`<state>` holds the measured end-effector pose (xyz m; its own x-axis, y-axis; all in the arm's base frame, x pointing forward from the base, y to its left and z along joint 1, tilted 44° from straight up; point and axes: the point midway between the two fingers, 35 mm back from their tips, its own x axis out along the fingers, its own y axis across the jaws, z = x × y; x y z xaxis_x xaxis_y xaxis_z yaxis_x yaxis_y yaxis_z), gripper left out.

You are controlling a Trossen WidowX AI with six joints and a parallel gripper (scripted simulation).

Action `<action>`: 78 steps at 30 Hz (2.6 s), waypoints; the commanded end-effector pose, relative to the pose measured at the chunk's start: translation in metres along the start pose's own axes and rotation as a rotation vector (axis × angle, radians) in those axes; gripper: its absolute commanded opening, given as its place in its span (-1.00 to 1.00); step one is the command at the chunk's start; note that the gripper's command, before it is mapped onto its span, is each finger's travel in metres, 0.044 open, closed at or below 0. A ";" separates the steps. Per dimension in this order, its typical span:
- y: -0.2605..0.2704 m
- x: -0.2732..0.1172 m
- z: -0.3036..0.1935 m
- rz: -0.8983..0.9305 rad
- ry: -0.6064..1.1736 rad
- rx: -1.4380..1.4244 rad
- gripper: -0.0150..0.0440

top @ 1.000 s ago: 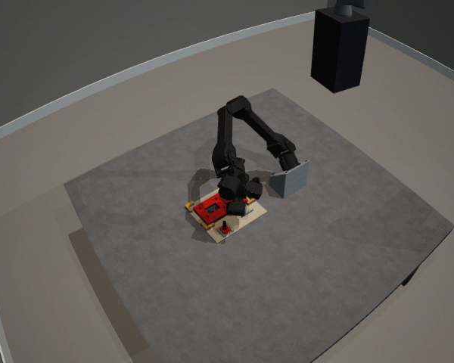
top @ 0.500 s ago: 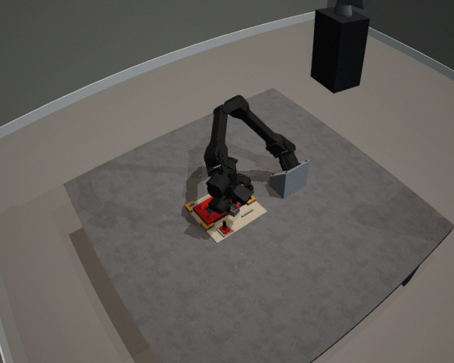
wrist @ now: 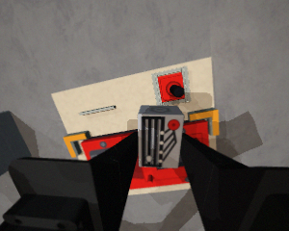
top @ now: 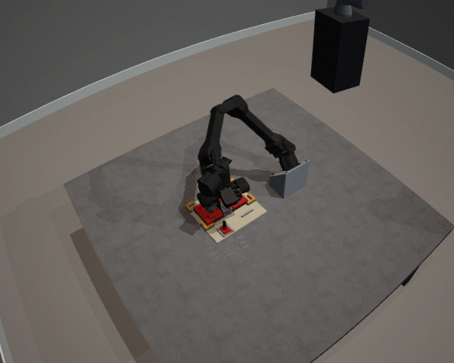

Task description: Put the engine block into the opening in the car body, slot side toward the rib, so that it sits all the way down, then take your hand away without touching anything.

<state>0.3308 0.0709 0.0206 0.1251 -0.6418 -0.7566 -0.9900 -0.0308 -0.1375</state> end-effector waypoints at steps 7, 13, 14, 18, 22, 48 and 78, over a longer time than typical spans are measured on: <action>-0.009 0.005 -0.018 -0.011 0.007 0.333 -0.49; -0.014 0.010 -0.029 -0.015 0.011 0.541 -0.49; -0.015 0.011 -0.031 -0.015 0.012 0.576 -0.49; -0.018 0.013 -0.039 -0.018 0.016 0.715 -0.49; -0.020 0.016 -0.047 -0.022 0.019 0.853 -0.49; -0.026 0.027 -0.077 -0.042 0.033 1.374 0.05; -0.026 0.027 -0.077 -0.040 0.035 1.293 0.05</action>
<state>0.3544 -0.0049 0.0521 0.1279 -0.6759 -0.7259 -0.2267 0.6926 -0.6848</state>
